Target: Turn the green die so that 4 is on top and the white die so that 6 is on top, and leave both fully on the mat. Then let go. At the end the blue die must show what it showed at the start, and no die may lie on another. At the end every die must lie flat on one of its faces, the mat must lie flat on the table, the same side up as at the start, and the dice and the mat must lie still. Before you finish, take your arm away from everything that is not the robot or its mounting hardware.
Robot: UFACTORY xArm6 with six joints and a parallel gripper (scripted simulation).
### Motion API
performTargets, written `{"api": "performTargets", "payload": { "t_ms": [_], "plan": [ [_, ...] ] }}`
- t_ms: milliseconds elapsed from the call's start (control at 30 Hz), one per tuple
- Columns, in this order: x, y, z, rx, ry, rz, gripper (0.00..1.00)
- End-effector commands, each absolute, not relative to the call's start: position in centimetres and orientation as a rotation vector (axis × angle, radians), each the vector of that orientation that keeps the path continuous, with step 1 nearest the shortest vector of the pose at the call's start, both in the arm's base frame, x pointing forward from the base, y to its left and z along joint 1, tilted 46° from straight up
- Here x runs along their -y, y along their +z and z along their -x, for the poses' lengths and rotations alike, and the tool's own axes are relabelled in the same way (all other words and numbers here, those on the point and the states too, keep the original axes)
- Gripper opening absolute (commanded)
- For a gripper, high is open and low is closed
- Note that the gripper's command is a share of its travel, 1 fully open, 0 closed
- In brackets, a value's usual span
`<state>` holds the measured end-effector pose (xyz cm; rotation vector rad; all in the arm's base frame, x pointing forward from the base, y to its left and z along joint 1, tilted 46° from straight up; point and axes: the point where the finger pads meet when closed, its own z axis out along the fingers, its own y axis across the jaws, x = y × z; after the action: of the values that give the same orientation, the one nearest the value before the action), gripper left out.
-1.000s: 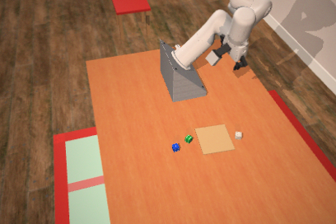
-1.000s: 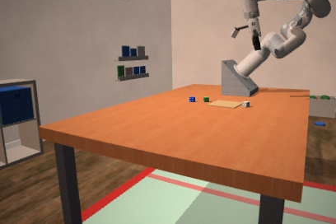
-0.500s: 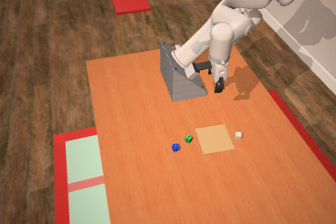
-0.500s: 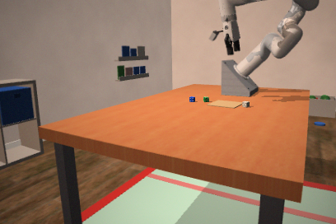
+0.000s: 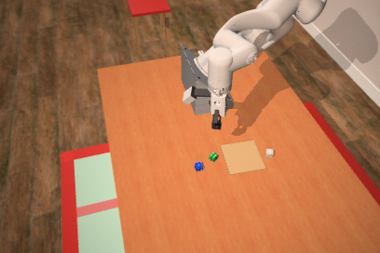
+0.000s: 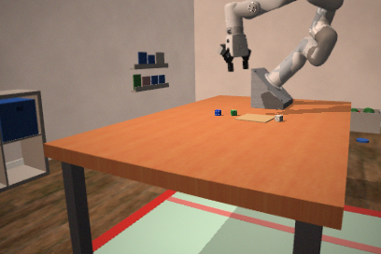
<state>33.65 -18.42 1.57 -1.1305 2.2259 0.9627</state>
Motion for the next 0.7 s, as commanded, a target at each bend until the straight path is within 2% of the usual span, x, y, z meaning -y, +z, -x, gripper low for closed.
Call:
{"api": "performTargets", "payload": {
  "t_ms": [0,100,333,667],
  "plan": [
    [19.9,-1.7,-34.8,-2.298,0.963,1.033,1.0],
    [21.1,-5.5,-35.2,-2.388,0.961,0.9,1.0],
    [22.2,-9.5,-35.2,-2.476,0.958,0.758,1.0],
    [22.3,-9.9,-35.1,-2.486,0.958,0.742,1.0]
  ]
}}
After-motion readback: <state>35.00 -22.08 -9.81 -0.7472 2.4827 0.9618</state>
